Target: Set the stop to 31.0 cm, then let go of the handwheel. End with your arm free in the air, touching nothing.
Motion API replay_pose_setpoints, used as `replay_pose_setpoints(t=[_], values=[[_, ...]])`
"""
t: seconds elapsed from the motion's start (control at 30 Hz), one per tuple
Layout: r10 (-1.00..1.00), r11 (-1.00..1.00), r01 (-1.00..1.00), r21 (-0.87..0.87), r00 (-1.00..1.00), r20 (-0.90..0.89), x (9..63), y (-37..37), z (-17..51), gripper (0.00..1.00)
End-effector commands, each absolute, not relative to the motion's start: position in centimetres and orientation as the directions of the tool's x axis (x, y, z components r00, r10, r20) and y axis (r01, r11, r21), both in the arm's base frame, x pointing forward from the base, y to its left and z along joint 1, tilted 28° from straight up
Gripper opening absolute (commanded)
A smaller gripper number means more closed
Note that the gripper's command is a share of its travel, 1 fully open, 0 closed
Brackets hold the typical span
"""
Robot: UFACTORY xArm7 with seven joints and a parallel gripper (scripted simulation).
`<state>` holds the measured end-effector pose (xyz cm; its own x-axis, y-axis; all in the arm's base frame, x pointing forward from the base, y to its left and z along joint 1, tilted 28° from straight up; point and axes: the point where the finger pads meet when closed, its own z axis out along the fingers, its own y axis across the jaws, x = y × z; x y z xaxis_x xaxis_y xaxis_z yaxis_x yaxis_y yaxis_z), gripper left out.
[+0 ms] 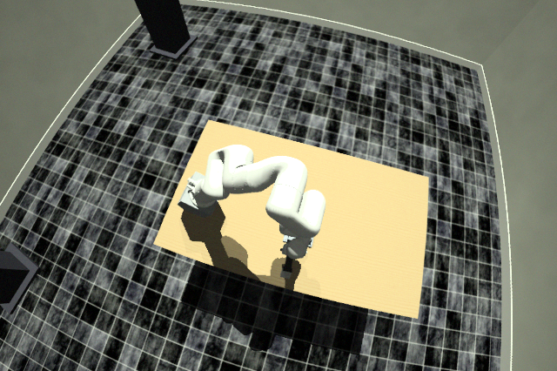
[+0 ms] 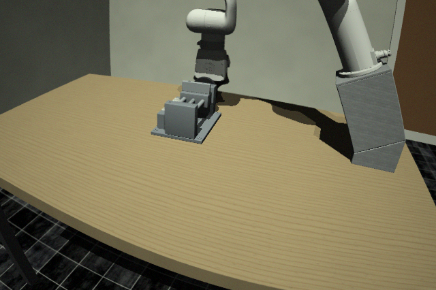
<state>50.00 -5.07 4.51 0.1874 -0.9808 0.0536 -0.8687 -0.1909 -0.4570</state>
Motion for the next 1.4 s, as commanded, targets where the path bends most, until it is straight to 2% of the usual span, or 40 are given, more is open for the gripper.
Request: replay_pose_setpoints(t=[0.0,1.37], values=[[-0.981,-0.191,-0.868,-0.459,0.187,0.054,50.8,-4.9,4.9,0.06],[-0.981,-0.191,-0.868,-0.459,0.187,0.054,51.5,-4.6,9.2,0.06]])
